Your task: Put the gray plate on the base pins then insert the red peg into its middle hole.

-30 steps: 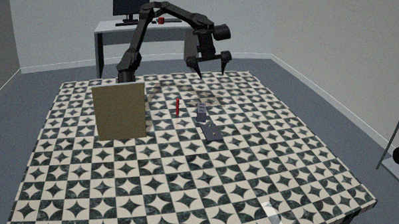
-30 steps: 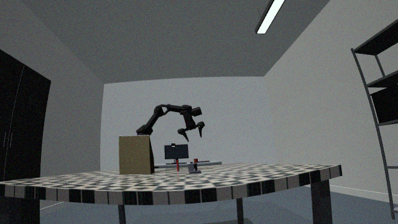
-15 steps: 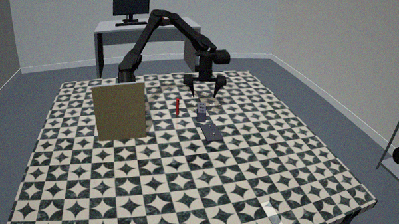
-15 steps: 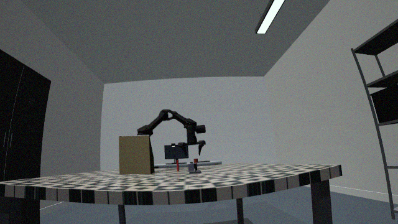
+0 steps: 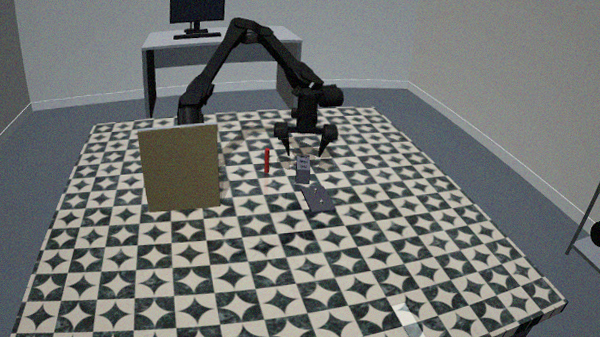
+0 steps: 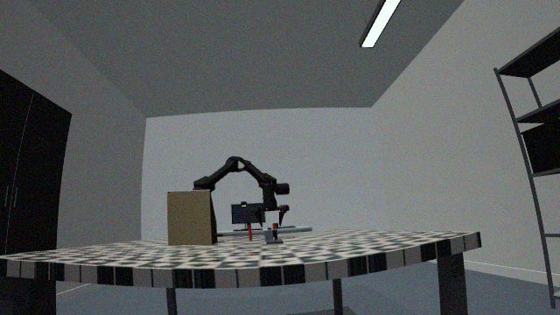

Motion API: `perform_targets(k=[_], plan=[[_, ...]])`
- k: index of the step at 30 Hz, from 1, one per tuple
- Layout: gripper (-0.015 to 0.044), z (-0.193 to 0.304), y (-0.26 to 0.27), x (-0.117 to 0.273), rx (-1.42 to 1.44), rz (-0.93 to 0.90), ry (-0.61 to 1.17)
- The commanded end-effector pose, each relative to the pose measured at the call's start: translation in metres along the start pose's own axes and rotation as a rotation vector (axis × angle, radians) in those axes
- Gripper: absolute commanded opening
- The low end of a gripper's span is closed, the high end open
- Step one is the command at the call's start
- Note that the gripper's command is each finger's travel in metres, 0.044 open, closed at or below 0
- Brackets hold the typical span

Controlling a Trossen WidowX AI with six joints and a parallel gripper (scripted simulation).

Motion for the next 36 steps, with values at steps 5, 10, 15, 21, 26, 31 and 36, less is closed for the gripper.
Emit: perform_targets(k=[5, 10, 15, 21, 26, 31, 36], plan=[[0.044, 0.003, 0.001, -0.013, -0.012, -0.005, 0.0], [0.044, 0.003, 0.001, -0.022, -0.012, -0.006, 0.0], [0.044, 0.003, 0.001, -0.03, -0.013, -0.006, 0.0], [0.044, 0.003, 0.001, -0.04, -0.013, -0.006, -0.001], [0.044, 0.002, 0.001, -0.048, -0.013, -0.006, -0.001], [0.044, 0.002, 0.002, -0.056, -0.013, -0.006, -0.002], [0.0414, 0.002, 0.002, -0.06, -0.013, -0.006, -0.003]])
Point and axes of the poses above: the point midway between the two fingers, 35 mm back from their tips, its own x axis back along the fingers, its own y axis across the jaws, z = x × y, the point moved 1 cm from there along x, back along the fingers, and after that the axes turned 11 degrees about x, right-handed, at the moved point
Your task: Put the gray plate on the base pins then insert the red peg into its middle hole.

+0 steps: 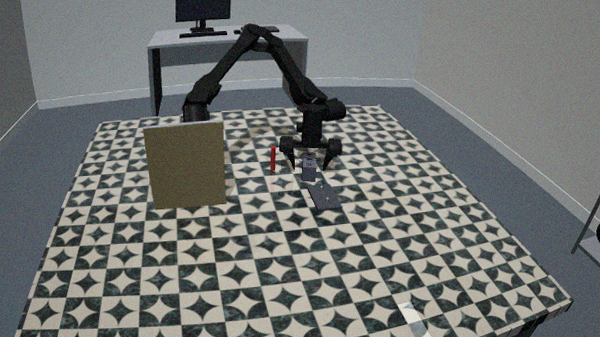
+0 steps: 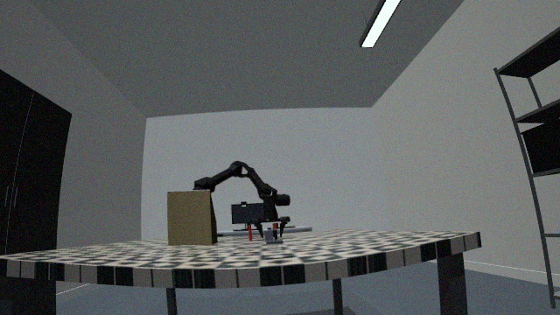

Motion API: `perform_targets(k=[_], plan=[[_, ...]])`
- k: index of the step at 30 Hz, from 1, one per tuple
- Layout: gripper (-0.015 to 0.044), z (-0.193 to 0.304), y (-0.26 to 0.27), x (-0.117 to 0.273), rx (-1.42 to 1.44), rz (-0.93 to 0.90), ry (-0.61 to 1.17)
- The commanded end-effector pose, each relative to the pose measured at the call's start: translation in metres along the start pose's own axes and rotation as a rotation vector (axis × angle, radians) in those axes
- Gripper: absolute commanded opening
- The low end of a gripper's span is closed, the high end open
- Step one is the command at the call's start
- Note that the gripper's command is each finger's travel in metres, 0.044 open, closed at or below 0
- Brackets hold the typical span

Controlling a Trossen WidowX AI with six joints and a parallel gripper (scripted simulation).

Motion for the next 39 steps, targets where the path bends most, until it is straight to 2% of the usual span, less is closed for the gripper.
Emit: perform_targets(k=[1, 10, 17, 21, 39], plan=[[0.0388, 0.003, 0.001, -0.004, -0.01, -0.002, 0.005], [0.0151, 0.003, 0.001, -0.004, -0.01, -0.002, 0.005], [0.0105, 0.003, 0.001, -0.004, -0.01, -0.002, 0.005], [0.0, 0.003, 0.0, 0.0, -0.01, -0.002, 0.006], [0.0, 0.002, -0.003, 0.056, -0.009, -0.001, 0.016]])
Point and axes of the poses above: the point midway between the two fingers, 35 mm back from their tips, its own x axis back along the fingers, its own y axis across the jaws, z = x × y, the point moved 1 cm from there along x, back along the fingers, and after that the axes turned 11 degrees about x, right-handed, at the moved point
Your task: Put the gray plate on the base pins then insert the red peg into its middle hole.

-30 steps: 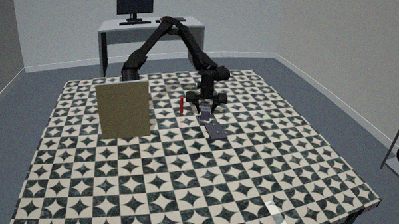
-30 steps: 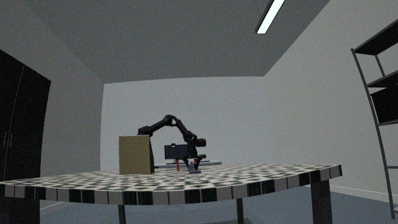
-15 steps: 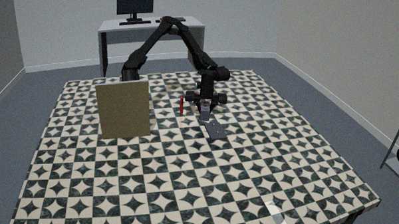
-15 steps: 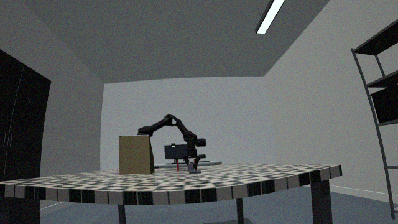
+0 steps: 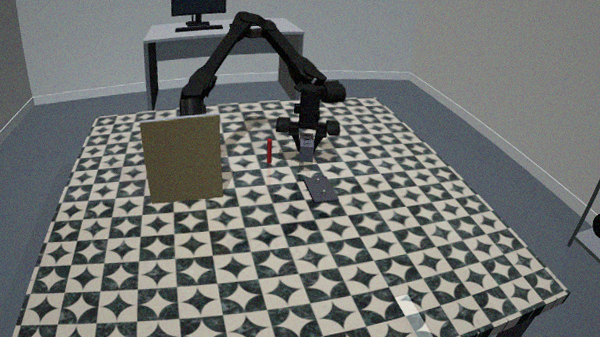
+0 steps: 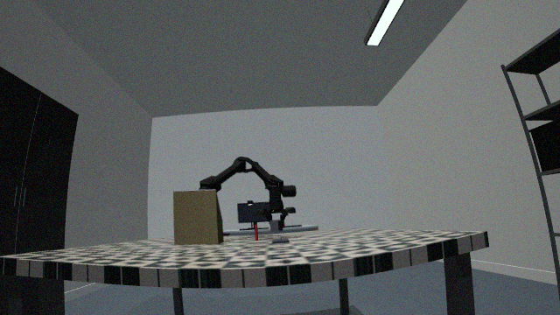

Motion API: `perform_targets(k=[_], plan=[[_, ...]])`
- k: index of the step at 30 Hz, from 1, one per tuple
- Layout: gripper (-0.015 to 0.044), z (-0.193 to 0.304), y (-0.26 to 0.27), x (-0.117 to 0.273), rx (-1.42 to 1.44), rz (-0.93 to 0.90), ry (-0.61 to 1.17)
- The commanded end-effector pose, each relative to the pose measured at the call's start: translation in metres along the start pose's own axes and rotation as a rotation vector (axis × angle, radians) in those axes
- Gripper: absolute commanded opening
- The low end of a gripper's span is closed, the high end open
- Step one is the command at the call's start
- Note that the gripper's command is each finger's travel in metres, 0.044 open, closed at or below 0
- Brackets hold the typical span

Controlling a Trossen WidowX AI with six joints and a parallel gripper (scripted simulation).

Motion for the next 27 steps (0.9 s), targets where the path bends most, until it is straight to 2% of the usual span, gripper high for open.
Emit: perform_targets(k=[1, 22, 27], plan=[[0.0, -0.004, -0.004, 0.018, 0.014, 0.015, -0.005], [0.0, -0.007, 0.007, 0.085, 0.013, 0.014, -0.011], [0.0, -0.008, 0.008, 0.09, 0.013, 0.014, -0.012]])
Point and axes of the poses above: the point midway between the two fingers, 35 mm back from their tips, its own x axis back along the fingers, its own y axis across the jaws, z = x × y, the point moved 1 cm from there along x, back along the fingers, and after that the axes turned 11 degrees about x, right-handed, at the moved point
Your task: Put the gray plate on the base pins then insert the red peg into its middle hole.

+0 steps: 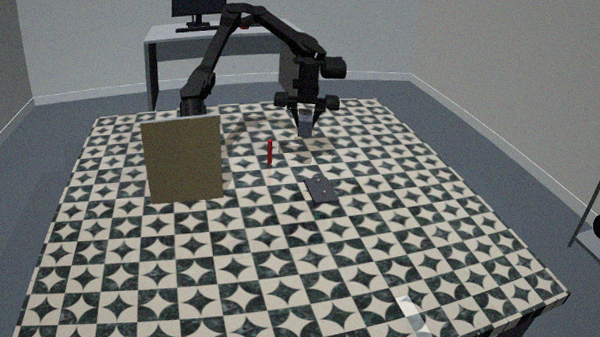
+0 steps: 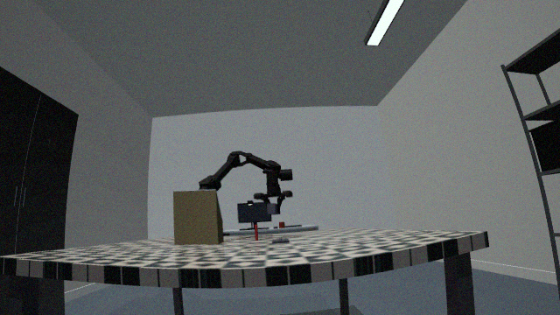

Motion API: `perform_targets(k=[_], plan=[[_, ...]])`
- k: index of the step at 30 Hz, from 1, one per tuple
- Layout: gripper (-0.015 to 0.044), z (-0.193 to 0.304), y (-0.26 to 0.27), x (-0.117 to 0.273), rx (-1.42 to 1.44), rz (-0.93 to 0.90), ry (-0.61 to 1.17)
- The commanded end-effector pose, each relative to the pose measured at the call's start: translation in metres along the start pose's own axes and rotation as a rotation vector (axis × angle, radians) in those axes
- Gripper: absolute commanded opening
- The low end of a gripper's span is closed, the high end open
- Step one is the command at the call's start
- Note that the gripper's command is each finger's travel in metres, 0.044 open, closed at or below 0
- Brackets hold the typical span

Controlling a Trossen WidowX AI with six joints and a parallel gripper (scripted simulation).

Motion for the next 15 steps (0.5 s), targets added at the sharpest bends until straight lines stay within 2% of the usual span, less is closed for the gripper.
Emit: perform_targets(k=[1, 15], plan=[[0.0, -0.004, -0.001, 0.008, 0.014, 0.012, -0.005], [0.0, 0.029, -0.015, -0.01, 0.062, 0.011, -0.004]])
Point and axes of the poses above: the point midway between the two fingers, 35 mm back from their tips, its own x axis back along the fingers, its own y axis across the jaws, z = x × y, the point moved 1 cm from there along x, back along the fingers, and after that the axes turned 11 degrees about x, right-handed, at the moved point
